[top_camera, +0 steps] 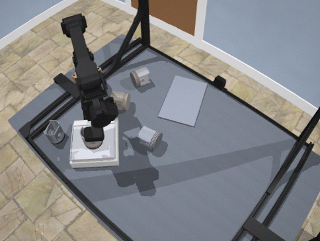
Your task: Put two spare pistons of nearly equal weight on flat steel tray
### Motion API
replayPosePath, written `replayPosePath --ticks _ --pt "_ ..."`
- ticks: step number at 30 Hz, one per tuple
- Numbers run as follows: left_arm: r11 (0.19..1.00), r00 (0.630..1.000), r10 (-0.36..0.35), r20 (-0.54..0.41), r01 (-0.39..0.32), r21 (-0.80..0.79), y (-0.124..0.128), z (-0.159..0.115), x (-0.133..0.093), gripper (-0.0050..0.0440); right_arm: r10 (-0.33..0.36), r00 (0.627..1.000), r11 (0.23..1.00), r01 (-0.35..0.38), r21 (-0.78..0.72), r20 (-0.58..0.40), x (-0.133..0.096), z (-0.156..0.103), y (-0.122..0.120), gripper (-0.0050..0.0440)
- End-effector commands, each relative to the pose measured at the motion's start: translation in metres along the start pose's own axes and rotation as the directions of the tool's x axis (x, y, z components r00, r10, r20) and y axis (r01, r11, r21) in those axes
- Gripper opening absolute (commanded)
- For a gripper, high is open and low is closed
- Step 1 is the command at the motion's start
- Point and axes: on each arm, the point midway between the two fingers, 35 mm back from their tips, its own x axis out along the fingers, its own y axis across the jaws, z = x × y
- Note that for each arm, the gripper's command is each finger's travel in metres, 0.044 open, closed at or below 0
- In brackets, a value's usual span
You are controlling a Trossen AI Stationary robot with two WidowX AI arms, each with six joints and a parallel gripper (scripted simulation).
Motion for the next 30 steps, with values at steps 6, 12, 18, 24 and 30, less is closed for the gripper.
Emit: replayPosePath --ticks 6,12,18,24,30 --pt "1.0 1.0 -0.002 -0.001 0.002 0.001 0.0 0.0 0.0 0.044 -0.006 1.0 1.0 0.006 0.005 0.0 -0.013 0.0 -0.001 0.0378" --pt "1.0 1.0 -0.002 -0.001 0.002 0.001 0.0 0.0 0.0 0.044 -0.006 1.0 1.0 0.006 0.005 0.0 -0.023 0.0 -0.001 0.0378" --pt "1.0 1.0 -0.002 -0.001 0.002 0.001 0.0 0.0 0.0 0.044 -0.007 1.0 1.0 0.007 0.007 -0.001 -0.034 -0.001 -0.001 0.0378" --pt "1.0 1.0 -0.002 -0.001 0.002 0.001 0.0 0.0 0.0 0.044 -0.001 1.0 0.998 0.001 0.06 0.006 -0.045 -0.004 -0.001 0.0378" --pt "1.0 1.0 -0.002 -0.001 0.002 0.001 0.0 0.0 0.0 0.044 0.016 0.999 0.976 -0.022 0.215 0.031 -0.045 -0.004 -0.001 0.0378"
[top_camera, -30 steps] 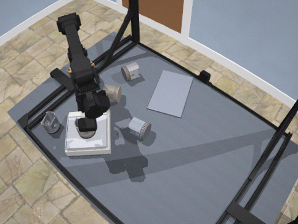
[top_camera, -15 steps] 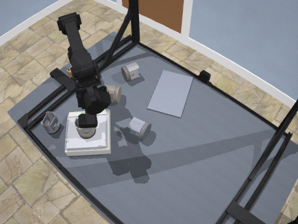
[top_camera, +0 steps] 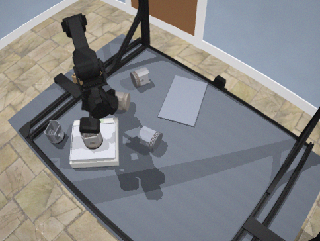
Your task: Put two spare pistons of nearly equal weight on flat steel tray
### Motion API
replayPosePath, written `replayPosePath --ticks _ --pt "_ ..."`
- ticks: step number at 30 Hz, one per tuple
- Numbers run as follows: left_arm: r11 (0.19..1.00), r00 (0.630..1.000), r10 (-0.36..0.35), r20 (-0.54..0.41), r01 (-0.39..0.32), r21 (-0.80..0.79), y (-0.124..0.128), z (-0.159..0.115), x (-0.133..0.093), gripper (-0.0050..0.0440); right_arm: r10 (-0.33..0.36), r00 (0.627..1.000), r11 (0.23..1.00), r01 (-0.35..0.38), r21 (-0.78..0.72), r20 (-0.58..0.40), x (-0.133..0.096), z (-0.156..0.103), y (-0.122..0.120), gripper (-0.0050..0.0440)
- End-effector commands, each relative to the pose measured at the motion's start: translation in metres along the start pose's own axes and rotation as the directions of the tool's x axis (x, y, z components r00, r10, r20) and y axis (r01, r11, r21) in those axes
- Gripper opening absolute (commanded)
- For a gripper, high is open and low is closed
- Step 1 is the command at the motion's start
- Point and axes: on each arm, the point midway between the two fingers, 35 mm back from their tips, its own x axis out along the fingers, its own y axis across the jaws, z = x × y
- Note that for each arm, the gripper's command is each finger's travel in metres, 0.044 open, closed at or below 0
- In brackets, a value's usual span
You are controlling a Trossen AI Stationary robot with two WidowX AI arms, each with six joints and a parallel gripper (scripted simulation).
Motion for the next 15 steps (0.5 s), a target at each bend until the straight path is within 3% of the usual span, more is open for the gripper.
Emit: replayPosePath --ticks 1,15 --pt "1.0 1.0 -0.002 -0.001 0.002 0.001 -0.0002 -0.0002 0.0001 0.044 0.017 1.0 0.995 -0.019 0.098 0.014 0.0012 0.0 -0.001 0.0378" --pt "1.0 1.0 -0.002 -0.001 0.002 0.001 -0.0002 -0.0002 0.0001 0.044 0.045 0.997 0.915 -0.068 0.399 0.067 0.0012 0.0 -0.001 0.0378"
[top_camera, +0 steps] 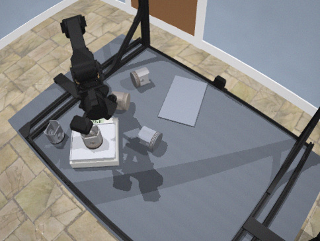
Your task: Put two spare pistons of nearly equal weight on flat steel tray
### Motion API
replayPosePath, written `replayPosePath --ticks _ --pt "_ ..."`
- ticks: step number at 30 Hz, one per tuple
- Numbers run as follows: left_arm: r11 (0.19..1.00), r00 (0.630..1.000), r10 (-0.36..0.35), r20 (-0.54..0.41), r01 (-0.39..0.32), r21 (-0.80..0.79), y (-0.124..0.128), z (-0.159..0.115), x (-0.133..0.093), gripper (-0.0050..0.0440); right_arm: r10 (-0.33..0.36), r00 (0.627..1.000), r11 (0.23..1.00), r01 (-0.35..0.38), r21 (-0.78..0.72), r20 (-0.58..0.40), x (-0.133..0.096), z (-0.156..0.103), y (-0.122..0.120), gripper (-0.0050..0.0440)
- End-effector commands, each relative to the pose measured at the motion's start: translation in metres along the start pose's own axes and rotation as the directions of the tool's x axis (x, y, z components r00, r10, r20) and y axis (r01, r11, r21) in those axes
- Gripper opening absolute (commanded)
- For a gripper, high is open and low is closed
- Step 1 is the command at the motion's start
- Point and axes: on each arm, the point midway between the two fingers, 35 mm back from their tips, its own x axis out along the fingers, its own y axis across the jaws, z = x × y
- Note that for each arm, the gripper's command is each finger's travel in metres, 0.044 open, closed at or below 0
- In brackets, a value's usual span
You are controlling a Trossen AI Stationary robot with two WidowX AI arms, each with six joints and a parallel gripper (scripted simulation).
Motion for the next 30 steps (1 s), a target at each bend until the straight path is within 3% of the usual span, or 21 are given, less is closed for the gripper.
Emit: replayPosePath --ticks 1,13,30 --pt "1.0 1.0 -0.002 -0.001 0.002 0.001 -0.0002 -0.0002 0.0001 0.044 0.018 1.0 0.995 -0.019 0.102 0.012 0.0017 0.0002 -0.0011 0.0378" --pt "1.0 1.0 -0.002 -0.001 0.002 0.001 -0.0002 -0.0002 0.0001 0.044 0.042 0.998 0.933 -0.059 0.355 0.056 0.0017 0.0002 -0.0011 0.0378" --pt "1.0 1.0 -0.002 -0.001 0.002 0.001 -0.0002 -0.0002 0.0001 0.044 0.055 0.99 0.722 -0.129 0.679 0.129 0.0017 0.0002 -0.0011 0.0378"
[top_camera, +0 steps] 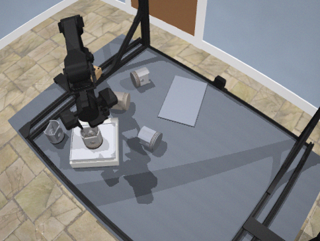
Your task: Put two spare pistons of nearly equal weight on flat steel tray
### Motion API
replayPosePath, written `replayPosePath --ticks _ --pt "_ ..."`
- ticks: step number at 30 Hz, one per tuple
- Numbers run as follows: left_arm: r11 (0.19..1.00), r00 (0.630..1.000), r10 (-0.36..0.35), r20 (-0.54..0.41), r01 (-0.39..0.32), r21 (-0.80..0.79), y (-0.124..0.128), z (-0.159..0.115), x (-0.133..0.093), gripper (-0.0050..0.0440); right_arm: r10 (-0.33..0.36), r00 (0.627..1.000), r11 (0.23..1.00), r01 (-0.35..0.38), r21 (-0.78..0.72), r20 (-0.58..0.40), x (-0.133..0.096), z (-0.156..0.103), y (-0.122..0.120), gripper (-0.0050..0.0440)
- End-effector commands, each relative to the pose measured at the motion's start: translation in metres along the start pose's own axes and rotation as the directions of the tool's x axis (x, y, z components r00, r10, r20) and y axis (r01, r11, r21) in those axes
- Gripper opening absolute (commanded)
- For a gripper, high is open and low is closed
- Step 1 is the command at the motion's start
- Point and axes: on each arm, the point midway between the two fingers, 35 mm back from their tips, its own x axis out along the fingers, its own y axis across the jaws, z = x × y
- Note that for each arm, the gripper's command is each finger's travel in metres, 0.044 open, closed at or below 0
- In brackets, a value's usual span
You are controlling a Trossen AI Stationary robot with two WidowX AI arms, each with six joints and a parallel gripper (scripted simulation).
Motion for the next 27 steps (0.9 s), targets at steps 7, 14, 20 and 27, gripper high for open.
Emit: replayPosePath --ticks 7,14,20,27 --pt "1.0 1.0 -0.002 -0.001 0.002 0.001 0.0 0.0 0.0 0.044 0.03 0.999 0.967 -0.039 0.251 0.038 0.0 -0.002 0.0 0.0378" --pt "1.0 1.0 -0.002 -0.001 0.002 0.001 0.0 0.0 0.0 0.044 0.037 0.998 0.93 -0.054 0.364 0.053 0.001 -0.007 0.001 0.0378" --pt "1.0 1.0 -0.002 -0.001 0.002 0.001 0.0 0.0 0.0 0.044 0.037 0.998 0.917 -0.055 0.395 0.053 0.002 -0.037 0.004 0.0378" --pt "1.0 1.0 -0.002 -0.001 0.002 0.001 0.0 0.0 0.0 0.044 0.037 0.998 0.917 -0.055 0.395 0.053 0.004 -0.072 0.008 0.0378"
